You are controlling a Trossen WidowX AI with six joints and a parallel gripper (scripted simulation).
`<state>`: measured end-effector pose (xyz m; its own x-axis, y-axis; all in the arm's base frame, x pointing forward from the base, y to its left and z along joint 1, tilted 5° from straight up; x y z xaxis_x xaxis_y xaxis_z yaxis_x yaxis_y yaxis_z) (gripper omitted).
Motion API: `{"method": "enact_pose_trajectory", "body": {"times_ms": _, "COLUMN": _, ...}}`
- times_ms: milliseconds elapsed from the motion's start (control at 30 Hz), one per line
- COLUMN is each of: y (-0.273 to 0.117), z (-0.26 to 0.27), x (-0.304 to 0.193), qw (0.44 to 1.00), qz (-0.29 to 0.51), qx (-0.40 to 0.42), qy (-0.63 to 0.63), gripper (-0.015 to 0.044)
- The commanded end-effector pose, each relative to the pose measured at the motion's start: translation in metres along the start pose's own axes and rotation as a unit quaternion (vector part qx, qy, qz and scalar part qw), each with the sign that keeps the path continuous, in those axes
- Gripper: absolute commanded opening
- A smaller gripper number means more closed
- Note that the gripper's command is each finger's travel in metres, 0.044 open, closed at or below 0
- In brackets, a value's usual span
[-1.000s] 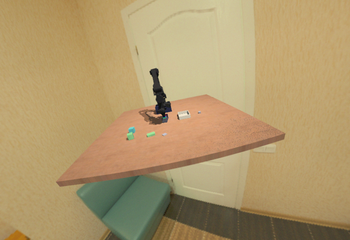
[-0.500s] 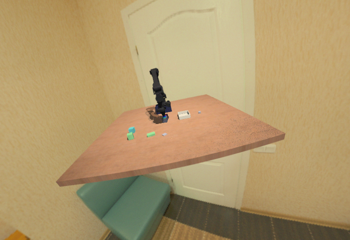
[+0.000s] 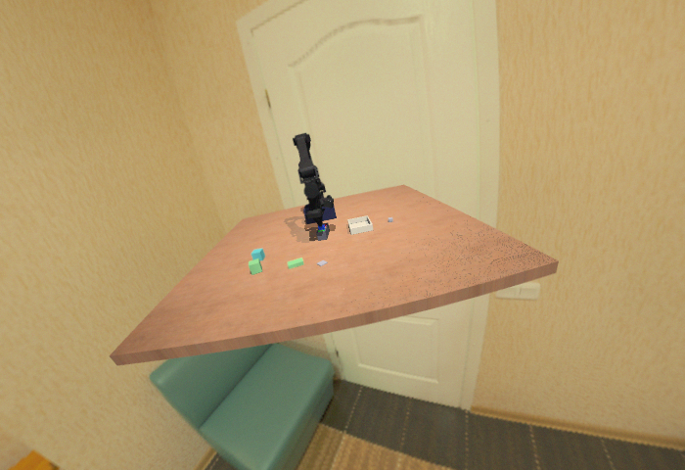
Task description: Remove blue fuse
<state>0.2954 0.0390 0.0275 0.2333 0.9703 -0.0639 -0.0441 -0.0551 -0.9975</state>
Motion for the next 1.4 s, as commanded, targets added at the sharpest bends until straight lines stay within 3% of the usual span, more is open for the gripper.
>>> {"method": "enact_pose_trajectory", "body": {"times_ms": 0, "y": -0.005, "z": -0.002, "x": 0.001, "qw": 1.0, "qz": -0.003, "qx": -0.004, "qy": 0.0, "gripper": 0.0}}
{"method": "enact_pose_trajectory", "body": {"times_ms": 1367, "y": -0.027, "z": -0.001, "x": 0.001, "qw": 1.0, "qz": -0.004, "qx": -0.003, "qy": 0.0, "gripper": 0.0}}
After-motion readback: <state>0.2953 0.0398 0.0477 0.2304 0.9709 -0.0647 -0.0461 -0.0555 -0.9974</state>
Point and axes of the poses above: the point midway between the two fingers, 35 mm back from their tips, its own y axis out along the fingers, its own z axis across the jaws, x = y × z, the point moved 4 cm from there along -y, back along the fingers, and after that the axes turned 13 degrees about y, right-handed, at the moved point
